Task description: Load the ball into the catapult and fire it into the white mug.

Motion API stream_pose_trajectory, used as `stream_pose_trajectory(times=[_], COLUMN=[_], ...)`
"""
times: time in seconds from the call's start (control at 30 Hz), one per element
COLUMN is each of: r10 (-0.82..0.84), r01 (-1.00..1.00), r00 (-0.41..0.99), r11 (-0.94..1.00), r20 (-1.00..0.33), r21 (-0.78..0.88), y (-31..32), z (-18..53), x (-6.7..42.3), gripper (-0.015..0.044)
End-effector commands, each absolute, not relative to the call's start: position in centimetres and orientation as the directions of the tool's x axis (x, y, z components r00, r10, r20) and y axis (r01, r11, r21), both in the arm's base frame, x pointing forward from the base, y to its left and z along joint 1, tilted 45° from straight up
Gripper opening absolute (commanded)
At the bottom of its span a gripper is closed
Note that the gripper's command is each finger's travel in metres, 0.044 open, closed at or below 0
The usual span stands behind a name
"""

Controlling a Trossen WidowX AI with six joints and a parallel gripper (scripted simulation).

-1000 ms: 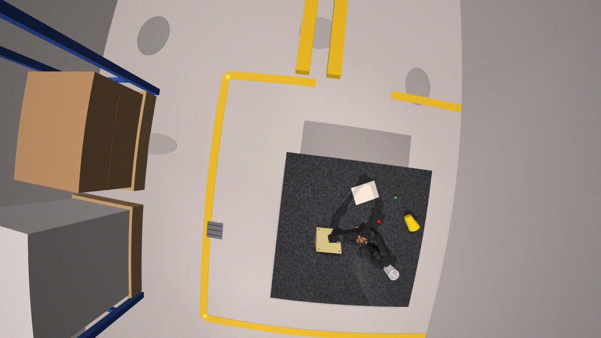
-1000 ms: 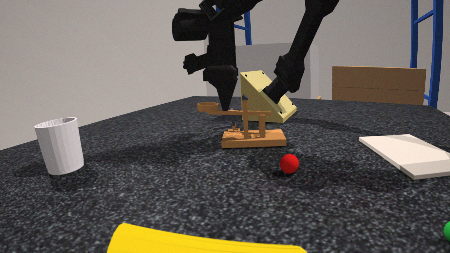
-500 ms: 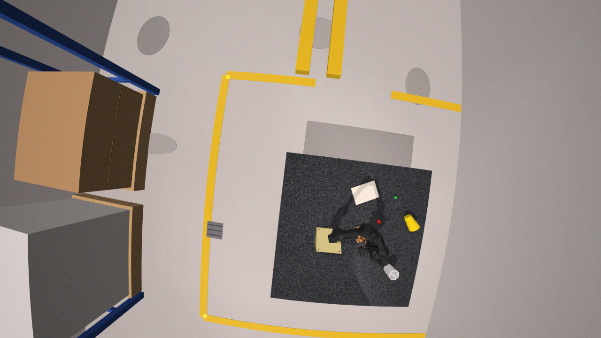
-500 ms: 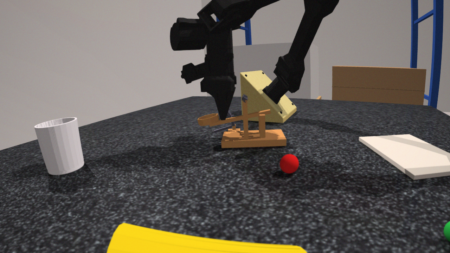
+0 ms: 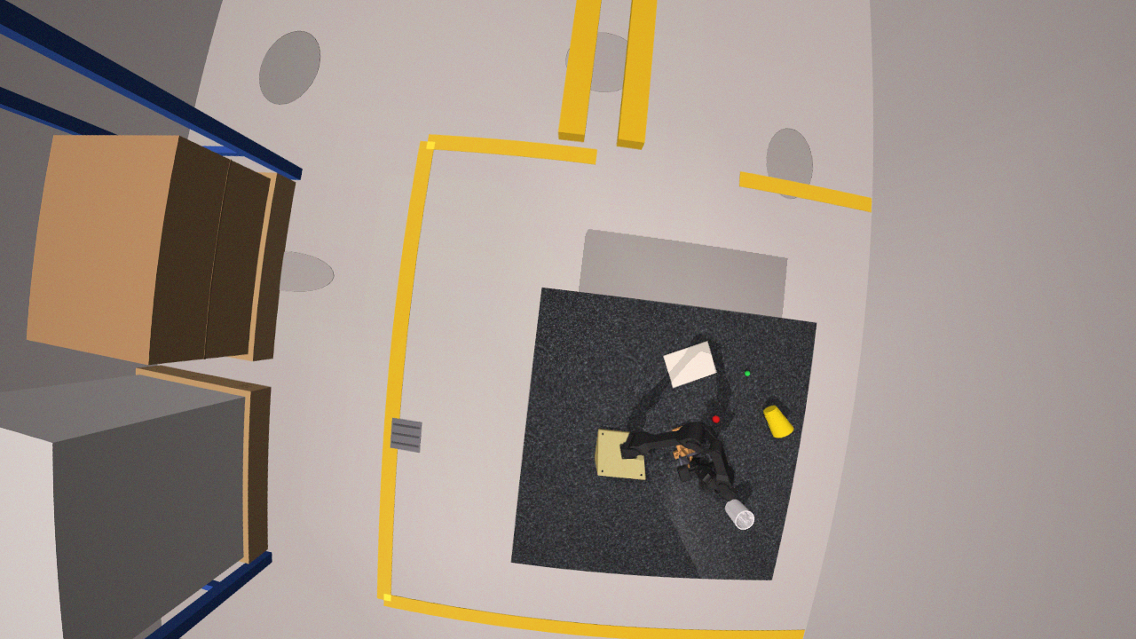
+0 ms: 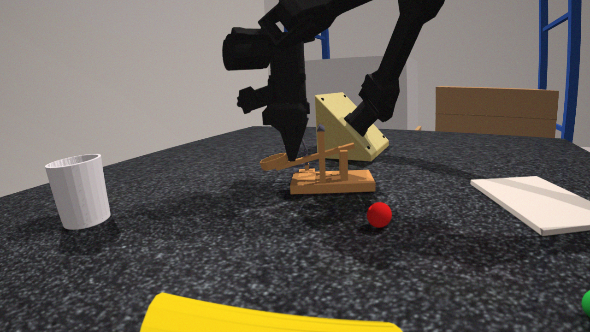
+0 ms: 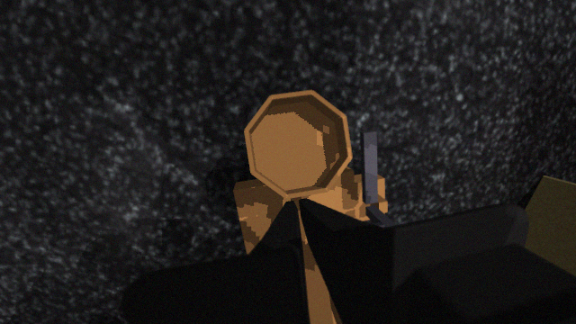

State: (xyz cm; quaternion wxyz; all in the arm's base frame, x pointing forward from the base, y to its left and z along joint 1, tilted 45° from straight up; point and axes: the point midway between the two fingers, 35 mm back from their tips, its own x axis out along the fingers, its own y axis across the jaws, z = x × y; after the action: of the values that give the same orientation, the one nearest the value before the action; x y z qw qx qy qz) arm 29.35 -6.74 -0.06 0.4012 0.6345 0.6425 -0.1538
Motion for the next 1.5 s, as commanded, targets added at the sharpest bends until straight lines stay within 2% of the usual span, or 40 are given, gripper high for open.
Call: stream_pose_trajectory(times=[0.0,0.13,0.2,0.33,0.47,0.63,0.77,0.9,1.47], r10=[0.690,0.693,0.696,0.696,0.698,0.706,0.704,0.703,0.700], r01=[0.939,0.940,0.941,0.941,0.946,0.950,0.948,0.907,0.529], r00=[0.125,0.121,0.115,0.115,0.114,0.113,0.116,0.116,0.116], r11=[0.150,0.150,0.152,0.151,0.142,0.129,0.132,0.212,0.556], r20=[-0.713,-0.711,-0.708,-0.709,-0.707,-0.700,-0.701,-0.702,-0.704], r21=[0.309,0.306,0.302,0.302,0.293,0.284,0.290,0.363,0.641], y=[-8.5,-11.5,-9.6,-9.8,-13.1,-16.9,-15.7,-15.3,-13.5], z=[0.3,1.1,0.5,0.7,3.4,7.3,6.1,6.3,7.6], x=[29.5,29.3,29.4,29.4,29.2,28.1,28.5,28.5,28.1], gripper=[0.0079,0.0184,0.0236,0.0341,0.0440,0.0440,0.0440,0.0440,0.0440])
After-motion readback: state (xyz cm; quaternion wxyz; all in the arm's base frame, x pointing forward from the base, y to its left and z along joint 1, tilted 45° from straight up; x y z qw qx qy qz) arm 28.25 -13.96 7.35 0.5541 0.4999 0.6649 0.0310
